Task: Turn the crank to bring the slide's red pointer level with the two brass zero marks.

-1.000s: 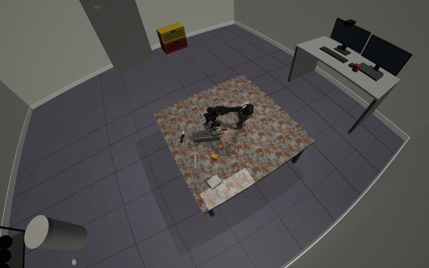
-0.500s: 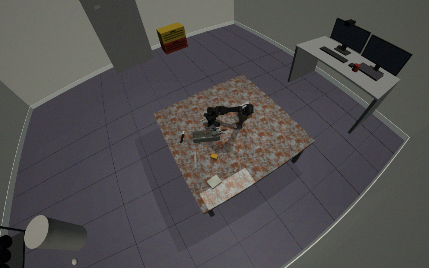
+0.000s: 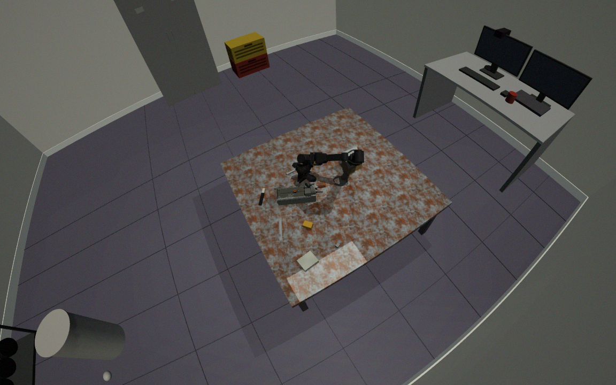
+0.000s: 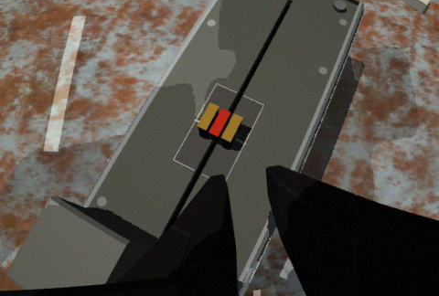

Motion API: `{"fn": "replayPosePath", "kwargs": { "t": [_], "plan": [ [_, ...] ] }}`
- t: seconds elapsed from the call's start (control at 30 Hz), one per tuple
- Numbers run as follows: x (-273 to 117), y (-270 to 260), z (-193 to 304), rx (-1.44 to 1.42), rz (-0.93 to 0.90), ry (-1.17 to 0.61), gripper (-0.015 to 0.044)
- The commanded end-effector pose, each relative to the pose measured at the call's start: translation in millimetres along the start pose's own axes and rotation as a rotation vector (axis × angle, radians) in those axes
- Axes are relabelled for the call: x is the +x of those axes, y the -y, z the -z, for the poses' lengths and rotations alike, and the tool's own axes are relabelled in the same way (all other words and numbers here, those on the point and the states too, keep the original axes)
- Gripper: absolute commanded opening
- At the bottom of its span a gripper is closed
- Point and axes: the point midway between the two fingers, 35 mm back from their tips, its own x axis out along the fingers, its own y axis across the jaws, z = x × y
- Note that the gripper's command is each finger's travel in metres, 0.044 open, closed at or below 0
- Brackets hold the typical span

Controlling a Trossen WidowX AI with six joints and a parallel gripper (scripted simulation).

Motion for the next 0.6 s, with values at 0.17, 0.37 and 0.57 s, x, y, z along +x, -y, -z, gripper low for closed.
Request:
{"fn": "replayPosePath", "kwargs": {
  "t": [0.17,0.37,0.57],
  "plan": [
    [-0.1,0.2,0.0,0.000,0.001,0.000,0.0263],
    [-0.1,0.2,0.0,0.000,0.001,0.000,0.0420],
    [-0.1,0.2,0.0,0.000,0.001,0.000,0.0335]
  ]
}}
